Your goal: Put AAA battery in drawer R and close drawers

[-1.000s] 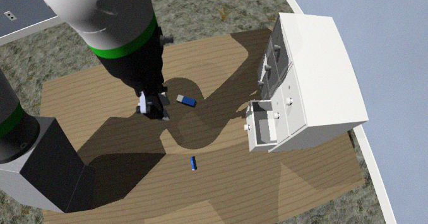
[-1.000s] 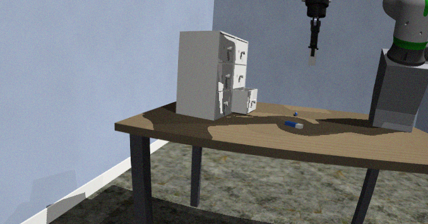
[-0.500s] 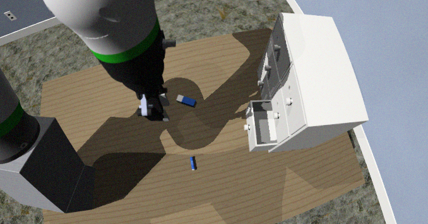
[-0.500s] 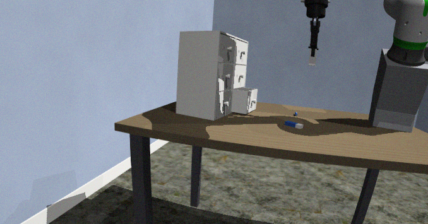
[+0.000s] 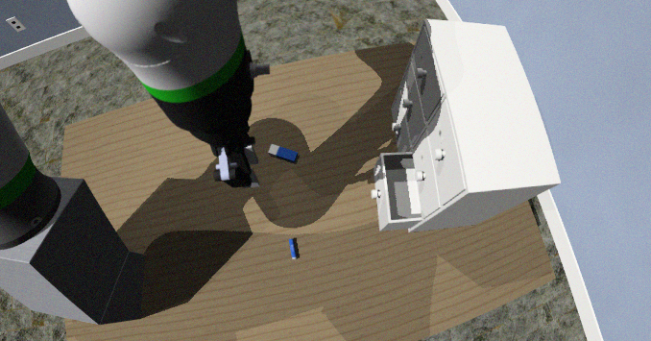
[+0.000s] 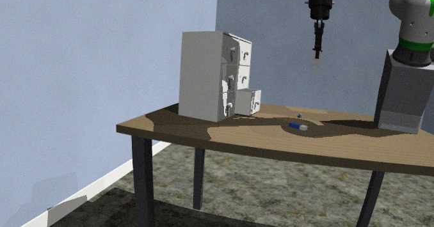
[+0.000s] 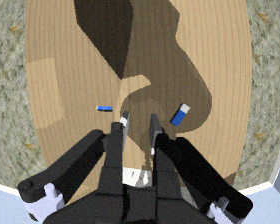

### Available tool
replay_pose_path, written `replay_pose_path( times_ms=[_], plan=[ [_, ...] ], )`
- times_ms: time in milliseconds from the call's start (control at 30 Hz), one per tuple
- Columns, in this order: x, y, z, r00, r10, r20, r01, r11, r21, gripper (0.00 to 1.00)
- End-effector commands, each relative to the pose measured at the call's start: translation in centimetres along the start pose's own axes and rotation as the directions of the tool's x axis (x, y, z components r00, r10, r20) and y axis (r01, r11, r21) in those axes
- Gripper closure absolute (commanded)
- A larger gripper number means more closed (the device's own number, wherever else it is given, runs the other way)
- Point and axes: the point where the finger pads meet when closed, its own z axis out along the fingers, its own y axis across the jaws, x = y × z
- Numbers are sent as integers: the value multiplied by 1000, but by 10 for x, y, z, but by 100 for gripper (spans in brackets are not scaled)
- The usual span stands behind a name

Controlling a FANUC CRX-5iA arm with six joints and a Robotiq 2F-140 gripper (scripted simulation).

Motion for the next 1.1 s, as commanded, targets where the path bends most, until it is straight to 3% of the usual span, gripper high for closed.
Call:
replay_pose_path(
  times_ms=[0, 533, 933, 1067],
  plan=[
    [-1, -2, 3, 999, -38, 0, 38, 999, 0, 80],
    [-8, -18, 27, 957, -291, 1, 291, 957, 0, 80],
    [-15, -34, 53, 844, -537, 1, 537, 844, 0, 80],
    [-18, -41, 64, 773, -635, 1, 635, 773, 0, 80]
  ],
)
